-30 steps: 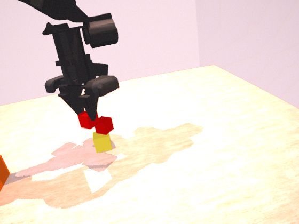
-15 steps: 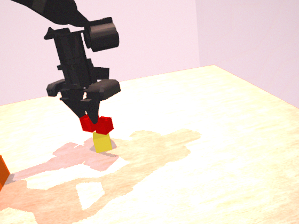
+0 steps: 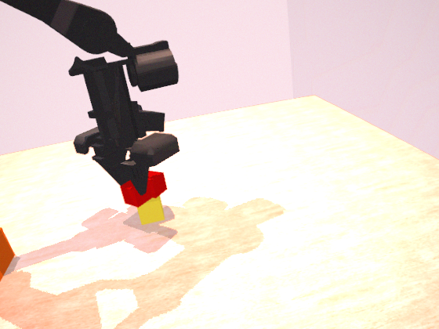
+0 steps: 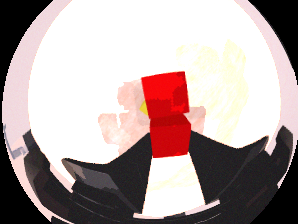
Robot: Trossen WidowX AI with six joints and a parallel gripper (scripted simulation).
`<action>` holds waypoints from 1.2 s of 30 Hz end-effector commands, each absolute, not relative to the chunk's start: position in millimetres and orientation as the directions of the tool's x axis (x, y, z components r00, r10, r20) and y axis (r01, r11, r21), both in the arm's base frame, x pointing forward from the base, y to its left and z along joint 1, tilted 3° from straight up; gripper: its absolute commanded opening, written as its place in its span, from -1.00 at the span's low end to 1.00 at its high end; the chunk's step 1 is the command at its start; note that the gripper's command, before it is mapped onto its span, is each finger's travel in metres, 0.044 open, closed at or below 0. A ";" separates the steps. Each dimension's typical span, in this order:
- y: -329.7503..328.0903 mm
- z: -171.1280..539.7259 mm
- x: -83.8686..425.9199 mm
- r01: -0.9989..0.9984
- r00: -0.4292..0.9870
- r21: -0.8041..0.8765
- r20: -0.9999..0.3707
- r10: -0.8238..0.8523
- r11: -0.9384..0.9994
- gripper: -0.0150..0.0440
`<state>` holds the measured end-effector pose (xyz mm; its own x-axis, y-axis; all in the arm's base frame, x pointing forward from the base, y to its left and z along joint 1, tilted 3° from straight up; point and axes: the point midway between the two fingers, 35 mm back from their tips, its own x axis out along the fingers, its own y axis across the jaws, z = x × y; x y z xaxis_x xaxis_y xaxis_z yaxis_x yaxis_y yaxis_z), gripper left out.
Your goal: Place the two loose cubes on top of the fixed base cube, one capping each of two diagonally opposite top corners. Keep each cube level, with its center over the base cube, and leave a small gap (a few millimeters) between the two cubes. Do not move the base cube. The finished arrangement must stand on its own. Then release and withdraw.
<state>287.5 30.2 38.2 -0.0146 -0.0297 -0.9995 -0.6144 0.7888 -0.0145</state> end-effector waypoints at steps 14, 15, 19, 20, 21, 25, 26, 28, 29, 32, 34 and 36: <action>30.5 35.0 287.4 -0.600 -0.015 -0.008 -1.000 -0.021 0.800 -0.14; 30.5 35.0 287.4 -0.600 -0.015 -0.008 -1.000 -0.021 0.800 -0.14; 30.5 35.0 287.4 -0.600 -0.015 -0.008 -1.000 -0.021 0.800 -0.14; 30.5 35.0 287.4 -0.600 -0.015 -0.008 -1.000 -0.021 0.800 -0.14; 30.5 35.0 287.4 -0.600 -0.015 -0.008 -1.000 -0.021 0.800 -0.05; 30.5 35.0 287.4 -0.600 -0.015 -0.008 -1.000 -0.021 0.800 0.20; 30.5 35.0 287.4 -0.600 -0.015 -0.008 -1.000 -0.021 0.800 0.20; 30.5 35.0 287.4 -0.600 -0.015 -0.008 -1.000 -0.021 0.800 0.20; 30.5 35.0 287.4 -0.600 -0.015 -0.008 -1.000 -0.021 0.800 0.20; 30.1 43.6 287.3 -0.605 -0.016 -0.011 -1.000 -0.026 0.796 0.20; 30.2 45.1 287.3 -0.605 -0.016 -0.011 -1.000 -0.026 0.796 0.20; 30.2 46.9 287.3 -0.605 -0.016 -0.011 -1.000 -0.026 0.796 0.20</action>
